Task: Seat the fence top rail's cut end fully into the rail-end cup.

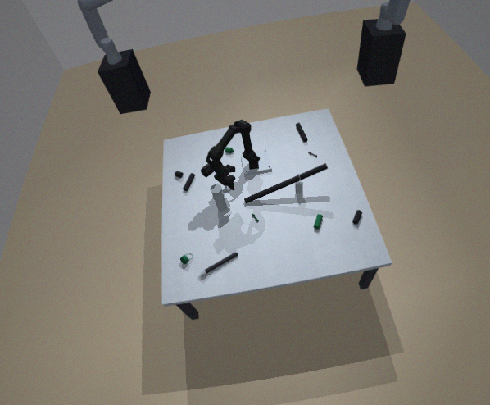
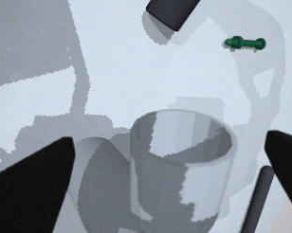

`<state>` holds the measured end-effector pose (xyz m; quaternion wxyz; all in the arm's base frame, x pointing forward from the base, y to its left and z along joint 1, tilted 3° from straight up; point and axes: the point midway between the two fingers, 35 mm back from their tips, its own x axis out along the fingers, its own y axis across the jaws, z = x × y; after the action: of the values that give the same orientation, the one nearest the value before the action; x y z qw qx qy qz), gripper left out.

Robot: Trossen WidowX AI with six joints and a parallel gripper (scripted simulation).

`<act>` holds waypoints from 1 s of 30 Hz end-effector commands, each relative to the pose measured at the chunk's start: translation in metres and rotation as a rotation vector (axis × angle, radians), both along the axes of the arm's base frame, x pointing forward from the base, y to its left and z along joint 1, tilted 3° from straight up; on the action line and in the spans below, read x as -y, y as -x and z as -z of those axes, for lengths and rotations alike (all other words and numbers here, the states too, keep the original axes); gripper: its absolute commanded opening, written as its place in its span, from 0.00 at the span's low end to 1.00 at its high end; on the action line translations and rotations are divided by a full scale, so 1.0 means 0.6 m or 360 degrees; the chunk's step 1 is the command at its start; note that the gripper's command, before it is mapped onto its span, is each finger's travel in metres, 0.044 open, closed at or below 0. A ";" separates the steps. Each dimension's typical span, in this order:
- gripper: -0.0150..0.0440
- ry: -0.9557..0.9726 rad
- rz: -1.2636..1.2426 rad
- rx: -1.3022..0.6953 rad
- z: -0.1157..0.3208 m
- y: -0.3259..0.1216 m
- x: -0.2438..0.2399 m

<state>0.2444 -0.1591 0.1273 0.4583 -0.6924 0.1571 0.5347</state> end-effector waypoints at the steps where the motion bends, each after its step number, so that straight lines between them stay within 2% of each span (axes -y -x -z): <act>1: 1.00 -0.0018 0.0004 -0.0010 0.015 -0.002 -0.006; 13: 1.00 -0.0020 0.0004 -0.0009 0.037 -0.010 -0.016; 25: 0.47 -0.0020 0.0004 -0.0009 0.037 -0.010 -0.016; 29: 0.42 -0.0020 0.0004 -0.0009 0.037 -0.010 -0.016; 30: 0.38 -0.0019 0.0009 -0.0009 0.037 -0.011 -0.016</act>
<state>0.2516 -0.1492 0.1067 0.4616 -0.6901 0.1532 0.5360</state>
